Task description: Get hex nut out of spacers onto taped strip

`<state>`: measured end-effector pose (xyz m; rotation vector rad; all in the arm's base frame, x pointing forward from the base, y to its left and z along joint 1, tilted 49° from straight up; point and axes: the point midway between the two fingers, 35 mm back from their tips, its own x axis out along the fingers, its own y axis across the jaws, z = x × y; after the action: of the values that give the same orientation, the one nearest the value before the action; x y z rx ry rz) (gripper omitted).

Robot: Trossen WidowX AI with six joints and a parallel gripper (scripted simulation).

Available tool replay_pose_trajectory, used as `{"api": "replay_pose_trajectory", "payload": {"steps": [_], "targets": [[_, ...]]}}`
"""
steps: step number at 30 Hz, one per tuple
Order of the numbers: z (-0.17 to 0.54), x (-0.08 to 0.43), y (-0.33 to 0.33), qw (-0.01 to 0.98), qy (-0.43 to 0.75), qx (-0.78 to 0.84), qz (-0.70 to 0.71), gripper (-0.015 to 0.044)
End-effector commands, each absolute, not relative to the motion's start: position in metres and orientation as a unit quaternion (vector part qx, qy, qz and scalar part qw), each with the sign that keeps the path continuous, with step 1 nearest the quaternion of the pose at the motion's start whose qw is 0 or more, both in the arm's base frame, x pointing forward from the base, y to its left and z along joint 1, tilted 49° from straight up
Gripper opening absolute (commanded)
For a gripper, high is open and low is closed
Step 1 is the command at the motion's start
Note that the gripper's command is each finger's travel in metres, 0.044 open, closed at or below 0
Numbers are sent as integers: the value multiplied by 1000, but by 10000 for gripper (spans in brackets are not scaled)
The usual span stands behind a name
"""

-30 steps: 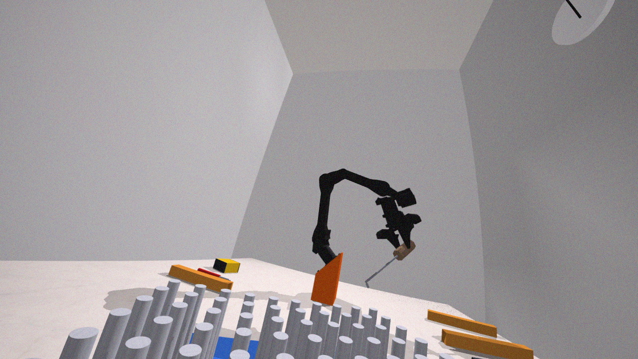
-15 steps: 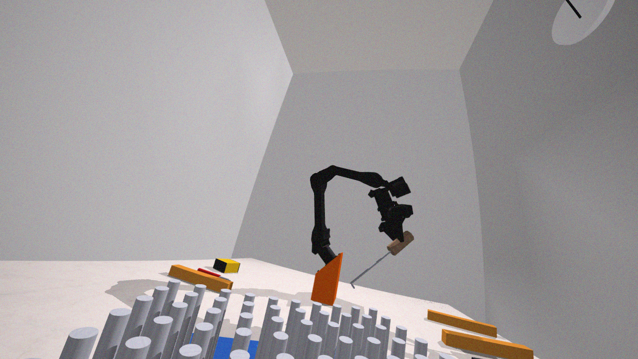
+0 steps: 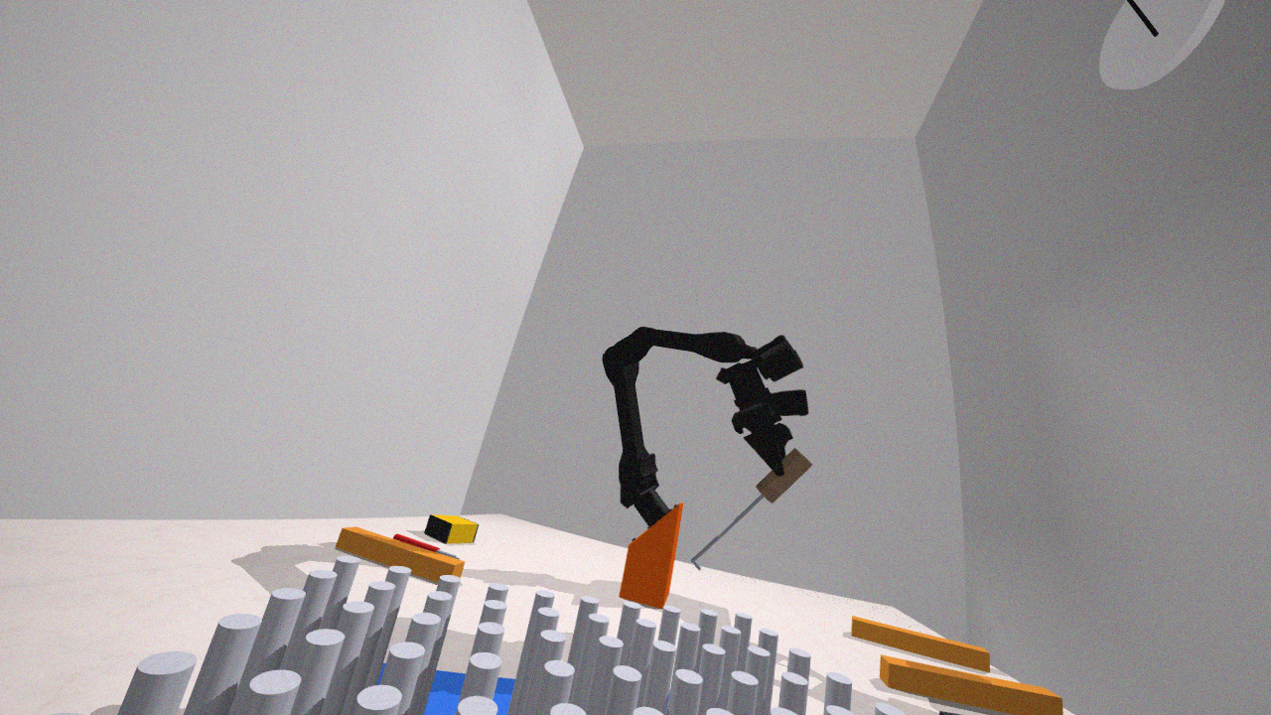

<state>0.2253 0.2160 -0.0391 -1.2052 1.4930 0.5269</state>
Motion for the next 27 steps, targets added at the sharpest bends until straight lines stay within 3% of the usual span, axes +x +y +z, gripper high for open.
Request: {"api": "replay_pose_trajectory", "payload": {"steps": [1,27], "targets": [[-29,236,209,582,642,-466,180,0],[23,290,152,731,658,-152,-99,0]]}}
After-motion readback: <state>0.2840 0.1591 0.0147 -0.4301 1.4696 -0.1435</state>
